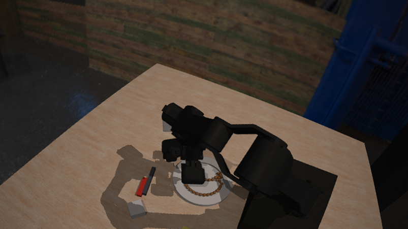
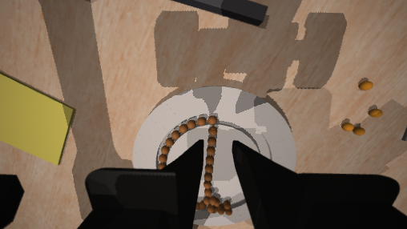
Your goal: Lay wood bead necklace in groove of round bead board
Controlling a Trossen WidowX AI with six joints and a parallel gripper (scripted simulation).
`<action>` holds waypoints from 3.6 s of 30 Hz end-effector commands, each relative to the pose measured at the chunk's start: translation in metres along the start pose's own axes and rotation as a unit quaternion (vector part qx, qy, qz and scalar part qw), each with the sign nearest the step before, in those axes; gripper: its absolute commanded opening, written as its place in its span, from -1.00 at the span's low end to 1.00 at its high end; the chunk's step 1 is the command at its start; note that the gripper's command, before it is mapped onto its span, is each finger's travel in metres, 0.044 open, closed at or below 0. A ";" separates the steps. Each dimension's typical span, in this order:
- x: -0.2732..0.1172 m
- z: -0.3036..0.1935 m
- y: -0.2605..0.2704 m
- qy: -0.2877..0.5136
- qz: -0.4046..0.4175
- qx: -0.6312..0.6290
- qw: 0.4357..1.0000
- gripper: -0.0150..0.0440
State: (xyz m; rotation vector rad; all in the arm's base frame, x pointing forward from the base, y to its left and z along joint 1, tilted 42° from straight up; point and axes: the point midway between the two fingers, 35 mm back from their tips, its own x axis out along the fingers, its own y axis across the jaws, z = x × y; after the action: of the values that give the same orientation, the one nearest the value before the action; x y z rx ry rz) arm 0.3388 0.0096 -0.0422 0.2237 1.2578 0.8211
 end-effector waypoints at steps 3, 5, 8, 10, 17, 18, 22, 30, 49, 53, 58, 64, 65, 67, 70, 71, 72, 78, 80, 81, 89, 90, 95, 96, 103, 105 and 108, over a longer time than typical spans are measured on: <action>0.002 0.001 0.000 0.000 0.000 -0.001 1.000 -0.08; 0.004 0.001 0.000 0.000 0.000 -0.001 1.000 -0.08; 0.007 0.000 0.000 0.000 0.001 -0.001 1.000 -0.08; 0.010 0.000 0.001 0.001 0.001 -0.001 1.000 -0.08; 0.022 0.000 0.002 0.002 0.003 0.000 1.000 -0.08; 0.023 0.000 0.002 0.002 0.003 0.000 1.000 -0.08; 0.030 -0.001 0.002 0.002 0.004 0.000 1.000 -0.08; 0.035 -0.001 0.003 0.003 0.005 0.001 1.000 -0.08; 0.033 0.000 0.002 0.002 0.003 -0.002 1.000 -0.49; 0.033 0.000 0.002 0.002 0.003 -0.002 1.000 -0.49; 0.033 0.000 0.002 0.002 0.003 -0.002 1.000 -0.49; 0.033 0.000 0.002 0.002 0.003 -0.002 1.000 -0.49; 0.033 0.000 0.002 0.002 0.003 -0.002 1.000 -0.49; 0.031 -0.001 0.002 0.002 0.003 -0.001 1.000 -0.49; 0.027 -0.001 0.003 0.003 0.005 0.001 1.000 -0.49; 0.027 -0.001 0.003 0.003 0.005 0.001 1.000 -0.49; 0.027 -0.001 0.002 0.003 0.005 0.000 1.000 -0.49; 0.027 0.011 -0.008 0.002 0.005 0.000 1.000 -0.49; 0.027 0.011 -0.008 0.002 0.005 0.000 1.000 -0.49; 0.027 0.011 -0.008 0.002 0.005 0.000 1.000 -0.49; 0.034 0.011 -0.008 0.002 0.005 0.000 1.000 -0.49; 0.035 0.011 -0.008 0.002 0.005 0.000 1.000 -0.49; 0.032 0.011 -0.009 0.002 0.003 -0.002 1.000 -0.31; 0.032 0.011 -0.009 0.002 0.003 -0.002 1.000 -0.22; 0.032 0.011 -0.009 0.002 0.003 -0.002 1.000 0.40; 0.032 0.011 -0.009 0.002 0.003 -0.002 1.000 0.58; 0.028 0.011 -0.009 0.002 0.004 -0.001 1.000 0.84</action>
State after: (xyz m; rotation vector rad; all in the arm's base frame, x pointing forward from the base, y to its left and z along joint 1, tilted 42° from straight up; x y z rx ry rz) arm 0.3553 0.0268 -0.0674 0.2244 1.2601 0.8276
